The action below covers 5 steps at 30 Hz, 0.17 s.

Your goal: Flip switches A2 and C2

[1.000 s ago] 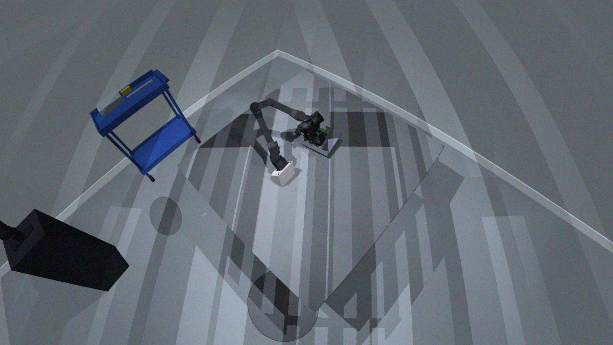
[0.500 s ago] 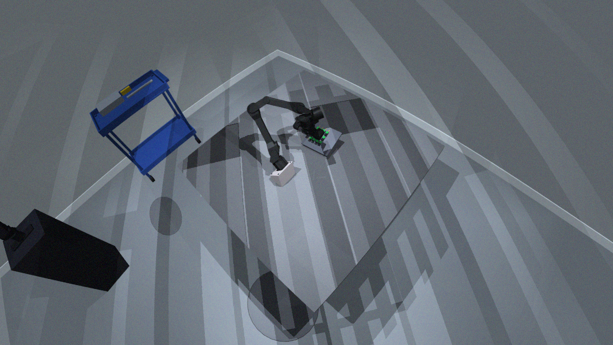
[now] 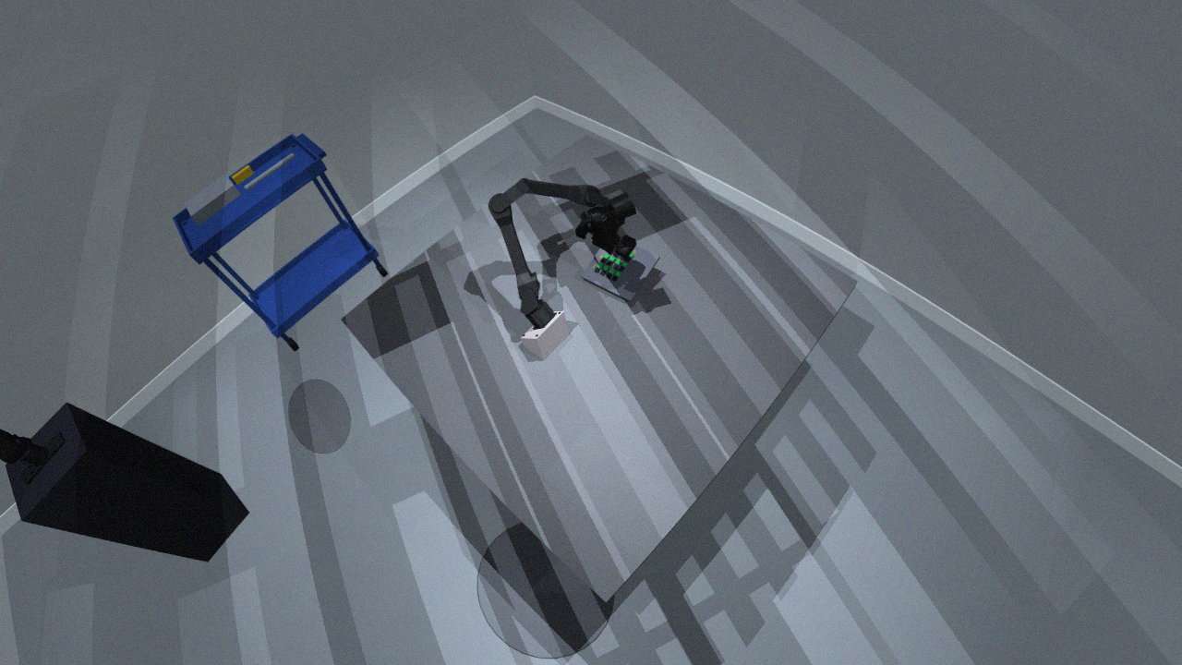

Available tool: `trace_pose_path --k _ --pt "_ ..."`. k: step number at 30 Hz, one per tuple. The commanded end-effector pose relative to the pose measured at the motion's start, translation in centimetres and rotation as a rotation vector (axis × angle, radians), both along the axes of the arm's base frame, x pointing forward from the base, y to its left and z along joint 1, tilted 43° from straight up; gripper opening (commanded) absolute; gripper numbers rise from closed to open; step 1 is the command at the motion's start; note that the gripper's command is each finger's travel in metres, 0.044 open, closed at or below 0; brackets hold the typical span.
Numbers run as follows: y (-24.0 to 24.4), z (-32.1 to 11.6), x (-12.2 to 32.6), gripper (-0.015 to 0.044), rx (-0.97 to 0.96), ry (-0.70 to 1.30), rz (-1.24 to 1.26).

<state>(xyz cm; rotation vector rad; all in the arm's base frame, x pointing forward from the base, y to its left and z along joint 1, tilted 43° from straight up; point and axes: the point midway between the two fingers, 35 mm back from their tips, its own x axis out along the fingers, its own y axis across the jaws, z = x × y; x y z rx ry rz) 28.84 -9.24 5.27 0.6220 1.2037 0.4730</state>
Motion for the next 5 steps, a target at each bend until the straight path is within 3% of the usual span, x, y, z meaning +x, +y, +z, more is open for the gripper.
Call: trace_pose_path --k 1,5 --pt "-0.09 0.14 0.24 0.0 0.003 0.0 -0.004" --pt "-0.09 0.14 0.24 0.0 0.003 0.0 -0.004"
